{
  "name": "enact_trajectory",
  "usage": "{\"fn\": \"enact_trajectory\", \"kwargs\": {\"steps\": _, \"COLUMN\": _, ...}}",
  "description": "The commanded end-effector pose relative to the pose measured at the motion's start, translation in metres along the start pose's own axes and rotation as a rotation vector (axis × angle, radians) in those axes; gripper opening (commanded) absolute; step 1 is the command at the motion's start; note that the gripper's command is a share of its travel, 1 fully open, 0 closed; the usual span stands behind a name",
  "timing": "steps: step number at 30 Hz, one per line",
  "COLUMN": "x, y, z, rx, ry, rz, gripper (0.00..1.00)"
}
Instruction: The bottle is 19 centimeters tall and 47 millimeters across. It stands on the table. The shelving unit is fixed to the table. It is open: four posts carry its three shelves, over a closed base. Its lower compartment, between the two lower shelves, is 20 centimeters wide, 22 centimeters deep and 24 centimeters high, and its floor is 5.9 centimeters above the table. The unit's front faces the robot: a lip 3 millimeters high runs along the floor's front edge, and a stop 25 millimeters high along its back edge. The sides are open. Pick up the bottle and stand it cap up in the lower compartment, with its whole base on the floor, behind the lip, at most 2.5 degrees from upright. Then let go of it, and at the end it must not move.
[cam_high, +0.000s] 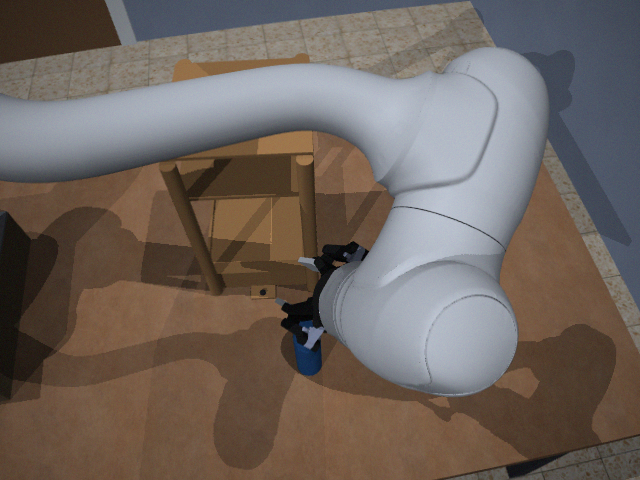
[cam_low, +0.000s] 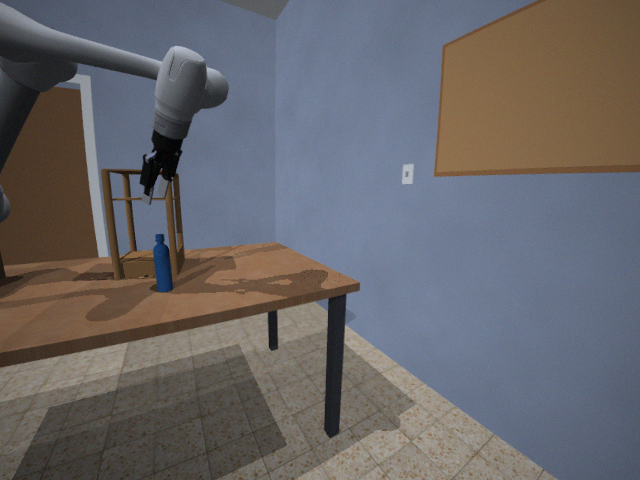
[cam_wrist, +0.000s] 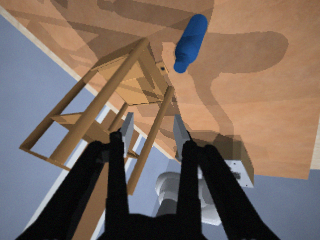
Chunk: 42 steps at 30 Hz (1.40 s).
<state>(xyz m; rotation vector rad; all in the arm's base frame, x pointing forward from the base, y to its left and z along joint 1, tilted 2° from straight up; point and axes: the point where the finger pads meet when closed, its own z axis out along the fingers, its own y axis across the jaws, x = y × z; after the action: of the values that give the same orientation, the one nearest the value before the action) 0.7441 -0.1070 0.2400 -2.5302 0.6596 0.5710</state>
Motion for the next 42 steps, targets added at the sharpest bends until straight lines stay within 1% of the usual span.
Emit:
{"fn": "enact_trajectory", "kwargs": {"steps": 1, "x": 0.0, "y": -0.0001, "z": 0.0022, "rx": 0.095, "ry": -0.097, "rz": 0.098, "gripper": 0.4}}
{"fn": "enact_trajectory", "kwargs": {"steps": 3, "x": 0.0001, "y": 0.0, "z": 0.0023, "rx": 0.143, "ry": -0.145, "rz": 0.147, "gripper": 0.4}}
{"fn": "enact_trajectory", "kwargs": {"steps": 5, "x": 0.0001, "y": 0.0, "z": 0.0023, "rx": 0.143, "ry": -0.145, "rz": 0.147, "gripper": 0.4}}
{"fn": "enact_trajectory", "kwargs": {"steps": 6, "x": 0.0002, "y": 0.0, "z": 0.0026, "rx": 0.212, "ry": -0.214, "rz": 0.216, "gripper": 0.4}}
{"fn": "enact_trajectory", "kwargs": {"steps": 8, "x": 0.0003, "y": -0.0001, "z": 0.0029, "rx": 0.239, "ry": -0.242, "rz": 0.244, "gripper": 0.4}}
{"fn": "enact_trajectory", "kwargs": {"steps": 20, "x": 0.001, "y": -0.0003, "z": 0.0048, "rx": 0.528, "ry": -0.53, "rz": 0.534, "gripper": 0.4}}
{"fn": "enact_trajectory", "kwargs": {"steps": 22, "x": 0.001, "y": -0.0003, "z": 0.0048, "rx": 0.528, "ry": -0.53, "rz": 0.534, "gripper": 0.4}}
{"fn": "enact_trajectory", "kwargs": {"steps": 23, "x": 0.0012, "y": -0.0004, "z": 0.0053, "rx": 0.591, "ry": -0.592, "rz": 0.597, "gripper": 0.4}}
{"fn": "enact_trajectory", "kwargs": {"steps": 25, "x": 0.0013, "y": -0.0004, "z": 0.0055, "rx": 0.626, "ry": -0.627, "rz": 0.632, "gripper": 0.4}}
{"fn": "enact_trajectory", "kwargs": {"steps": 29, "x": 0.0017, "y": -0.0002, "z": 0.006, "rx": 0.72, "ry": -0.721, "rz": 0.726, "gripper": 0.4}}
{"fn": "enact_trajectory", "kwargs": {"steps": 31, "x": 0.0019, "y": -0.0001, "z": 0.006, "rx": 0.736, "ry": -0.737, "rz": 0.742, "gripper": 0.4}}
{"fn": "enact_trajectory", "kwargs": {"steps": 42, "x": 0.0022, "y": 0.0001, "z": 0.0065, "rx": 0.736, "ry": -0.737, "rz": 0.743, "gripper": 0.4}}
